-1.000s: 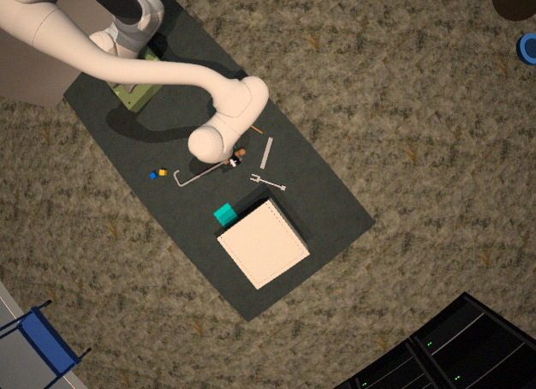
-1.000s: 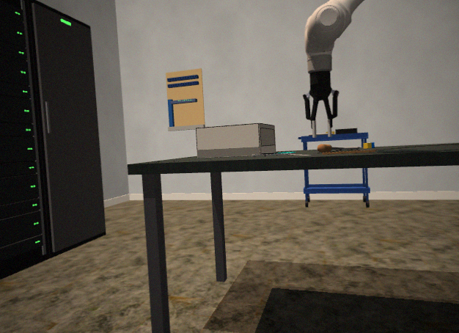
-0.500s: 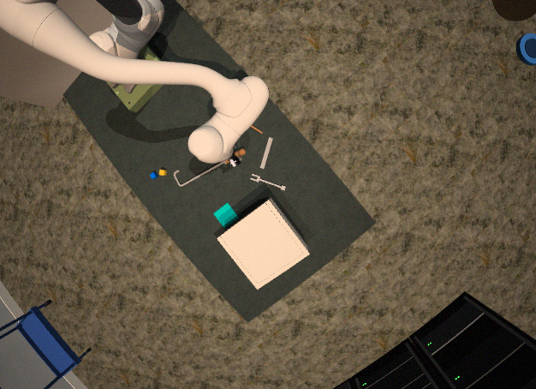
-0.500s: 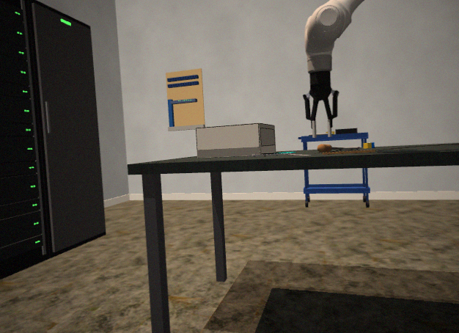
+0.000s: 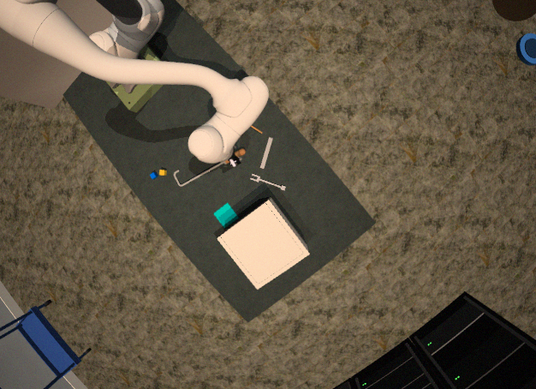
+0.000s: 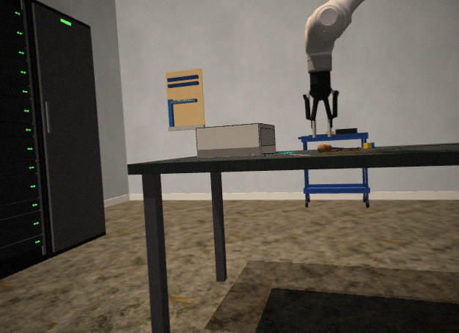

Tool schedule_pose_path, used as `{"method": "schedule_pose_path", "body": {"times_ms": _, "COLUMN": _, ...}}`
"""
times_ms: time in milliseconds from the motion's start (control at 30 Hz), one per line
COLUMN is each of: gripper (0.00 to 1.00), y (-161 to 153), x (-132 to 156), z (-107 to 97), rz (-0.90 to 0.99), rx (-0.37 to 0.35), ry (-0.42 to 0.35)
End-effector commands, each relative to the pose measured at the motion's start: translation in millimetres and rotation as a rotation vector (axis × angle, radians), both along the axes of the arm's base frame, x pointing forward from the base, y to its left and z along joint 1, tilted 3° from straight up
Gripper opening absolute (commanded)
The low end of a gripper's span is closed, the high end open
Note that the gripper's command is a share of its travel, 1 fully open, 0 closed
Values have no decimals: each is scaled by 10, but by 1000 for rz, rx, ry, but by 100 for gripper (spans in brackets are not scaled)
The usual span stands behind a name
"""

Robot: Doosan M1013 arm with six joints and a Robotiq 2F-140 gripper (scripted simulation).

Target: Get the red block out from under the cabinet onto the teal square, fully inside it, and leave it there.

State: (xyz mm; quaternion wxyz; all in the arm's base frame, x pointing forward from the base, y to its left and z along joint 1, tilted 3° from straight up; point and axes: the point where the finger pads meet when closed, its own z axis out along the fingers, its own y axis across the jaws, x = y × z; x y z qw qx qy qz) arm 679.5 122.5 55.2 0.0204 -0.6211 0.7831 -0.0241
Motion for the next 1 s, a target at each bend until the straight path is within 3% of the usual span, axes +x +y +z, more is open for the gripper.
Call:
{"method": "schedule_pose_path", "body": {"times_ms": 0, "gripper": 34, "y": -12, "x": -25, "z": -51, "rz": -5, "rx": -3, "ry": 3}}
{"method": "schedule_pose_path", "body": {"times_ms": 967, "gripper": 34, "y": -24, "x": -54, "z": -53, "rz": -5, "rx": -3, "ry": 3}}
